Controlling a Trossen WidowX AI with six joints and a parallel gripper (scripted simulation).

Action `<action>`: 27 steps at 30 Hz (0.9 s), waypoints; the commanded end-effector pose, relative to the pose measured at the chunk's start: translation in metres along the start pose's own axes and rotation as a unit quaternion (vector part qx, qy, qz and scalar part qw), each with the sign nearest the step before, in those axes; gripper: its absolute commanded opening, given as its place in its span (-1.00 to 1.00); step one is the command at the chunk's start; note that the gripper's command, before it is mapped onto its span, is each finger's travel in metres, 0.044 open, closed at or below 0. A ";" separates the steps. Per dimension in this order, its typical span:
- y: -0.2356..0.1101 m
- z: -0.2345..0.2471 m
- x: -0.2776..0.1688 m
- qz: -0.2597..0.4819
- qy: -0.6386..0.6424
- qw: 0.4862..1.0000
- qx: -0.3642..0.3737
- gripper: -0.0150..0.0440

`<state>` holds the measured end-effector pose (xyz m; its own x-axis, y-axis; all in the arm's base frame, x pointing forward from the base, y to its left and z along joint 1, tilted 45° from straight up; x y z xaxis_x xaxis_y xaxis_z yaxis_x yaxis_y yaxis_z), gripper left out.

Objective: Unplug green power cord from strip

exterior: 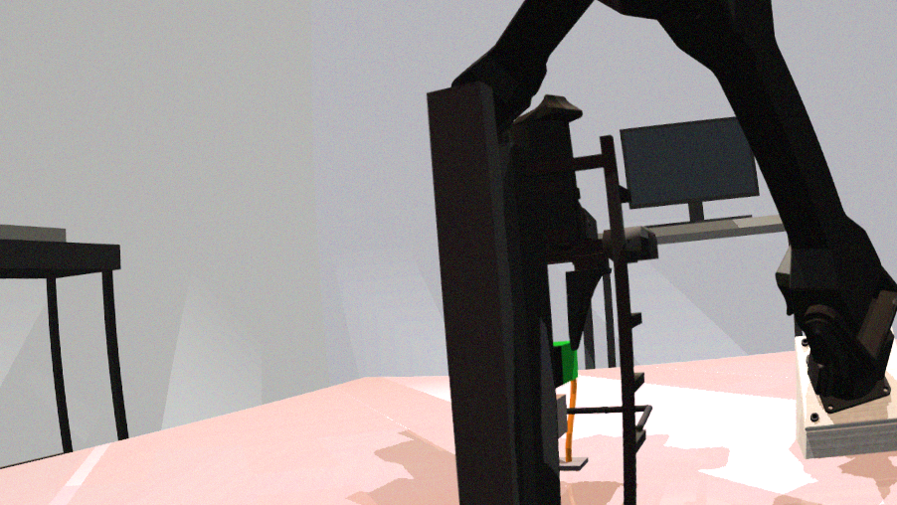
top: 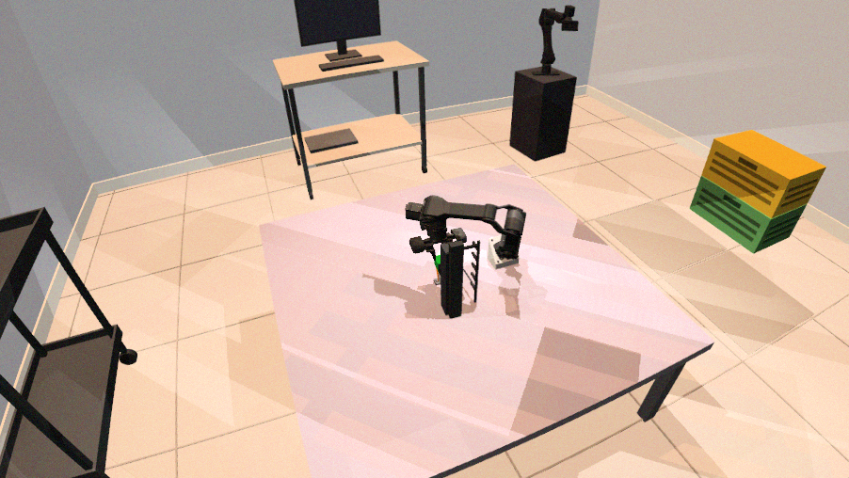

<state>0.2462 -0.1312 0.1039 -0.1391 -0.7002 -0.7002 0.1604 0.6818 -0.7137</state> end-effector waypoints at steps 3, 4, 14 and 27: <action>0.000 0.001 -0.003 0.000 0.001 1.000 0.003 0.31; 0.000 0.001 -0.003 0.000 0.001 1.000 0.003 0.40; -0.011 -0.002 0.049 -0.002 0.001 1.000 0.003 1.00; -0.012 -0.003 0.056 -0.002 0.000 1.000 0.003 1.00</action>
Point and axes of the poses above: the point midway between the two fingers, 35 mm back from their tips, its own y axis out along the fingers, its own z axis across the jaws, x = y × z, the point moved 4 cm from there along -y, back along the fingers, and after that the axes turned 3 degrees about -y, right-handed, at the moved point
